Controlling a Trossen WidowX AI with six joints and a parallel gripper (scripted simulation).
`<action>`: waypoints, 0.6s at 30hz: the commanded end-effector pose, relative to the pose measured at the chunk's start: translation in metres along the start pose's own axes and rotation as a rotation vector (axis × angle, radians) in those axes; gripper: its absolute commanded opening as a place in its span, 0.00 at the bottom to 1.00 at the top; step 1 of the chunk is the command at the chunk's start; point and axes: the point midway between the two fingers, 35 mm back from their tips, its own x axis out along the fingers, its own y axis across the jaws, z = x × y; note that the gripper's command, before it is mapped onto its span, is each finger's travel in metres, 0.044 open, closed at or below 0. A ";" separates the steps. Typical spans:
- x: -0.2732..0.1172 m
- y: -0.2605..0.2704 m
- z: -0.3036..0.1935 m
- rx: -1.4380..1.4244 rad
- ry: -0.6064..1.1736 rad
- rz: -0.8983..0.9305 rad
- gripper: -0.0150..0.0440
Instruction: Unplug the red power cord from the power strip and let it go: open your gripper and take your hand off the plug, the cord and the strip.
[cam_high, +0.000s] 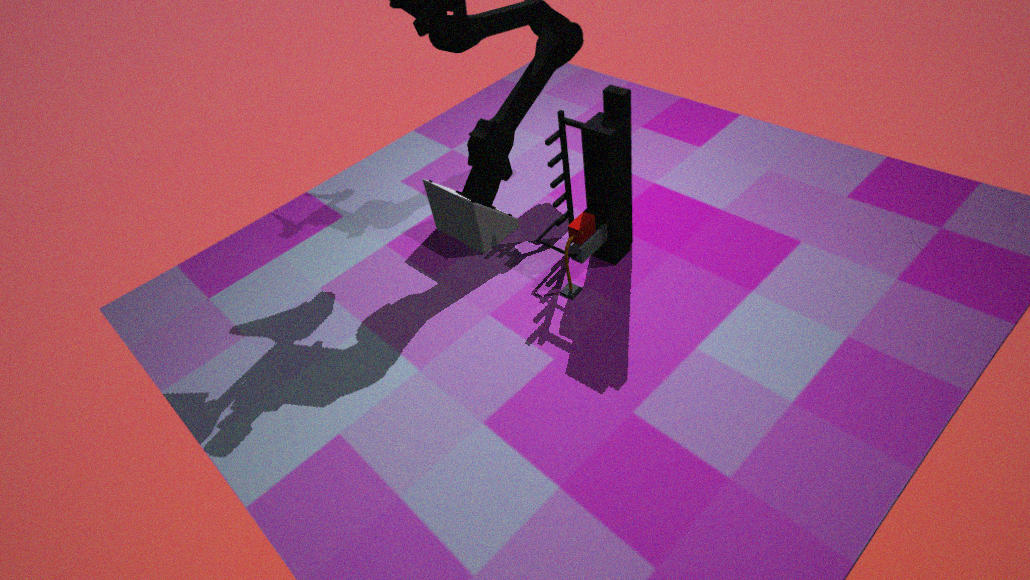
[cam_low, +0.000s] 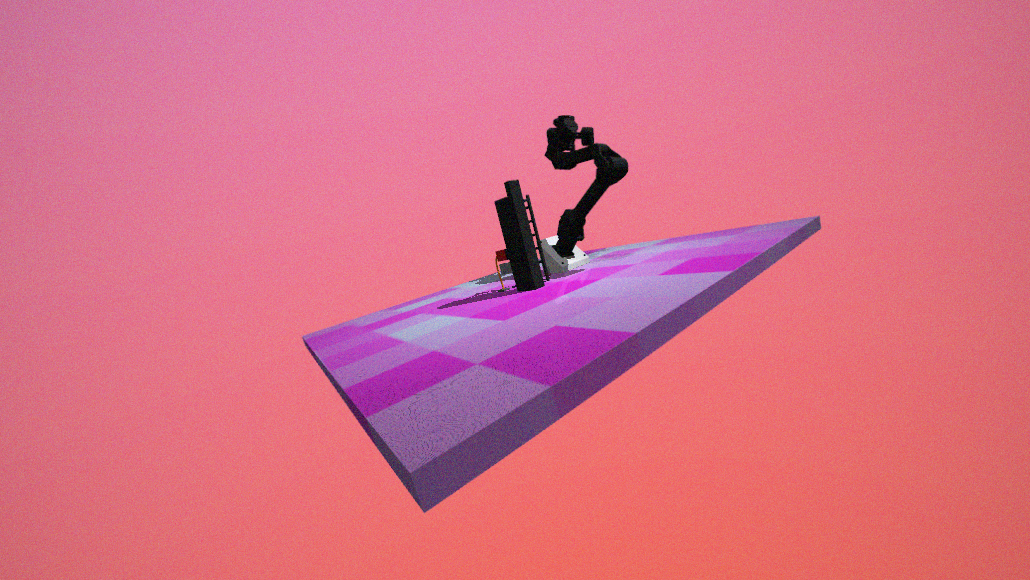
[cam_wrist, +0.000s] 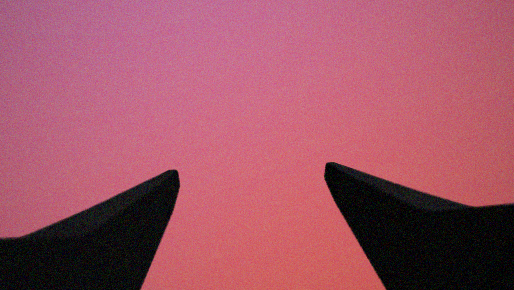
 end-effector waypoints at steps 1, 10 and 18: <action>0.000 0.003 0.000 -0.001 -0.002 0.010 0.89; -0.053 0.133 0.008 -0.053 -0.016 0.527 0.53; -0.146 0.221 -0.014 -0.096 0.095 0.961 0.53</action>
